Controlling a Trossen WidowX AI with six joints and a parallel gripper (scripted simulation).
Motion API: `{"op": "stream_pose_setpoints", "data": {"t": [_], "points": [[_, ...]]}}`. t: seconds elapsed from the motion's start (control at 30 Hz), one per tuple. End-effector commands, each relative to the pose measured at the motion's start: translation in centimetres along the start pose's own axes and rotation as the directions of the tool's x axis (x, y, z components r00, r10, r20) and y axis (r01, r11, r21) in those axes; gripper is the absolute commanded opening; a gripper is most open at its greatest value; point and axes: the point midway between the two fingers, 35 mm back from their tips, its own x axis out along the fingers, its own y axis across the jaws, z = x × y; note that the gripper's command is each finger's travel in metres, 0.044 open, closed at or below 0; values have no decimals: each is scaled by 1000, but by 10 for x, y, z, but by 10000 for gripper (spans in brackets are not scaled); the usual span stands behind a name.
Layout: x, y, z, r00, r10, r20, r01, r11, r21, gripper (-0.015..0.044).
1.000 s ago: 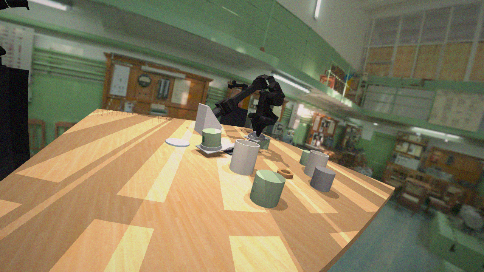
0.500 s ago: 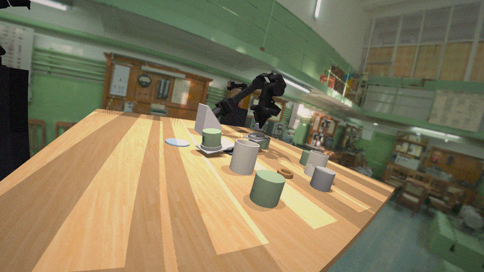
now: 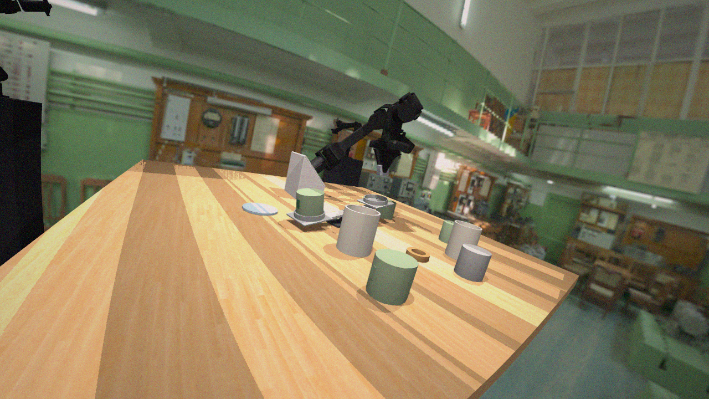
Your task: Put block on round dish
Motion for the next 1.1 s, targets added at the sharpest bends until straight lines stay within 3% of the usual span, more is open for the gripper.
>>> {"op": "stream_pose_setpoints", "data": {"t": [0.0,1.07], "points": [[-2,-8,-14,1000,-3,-10,3,1000,3,0],[28,-63,-199,999,-16,-44,17,1000,10,0]]}}
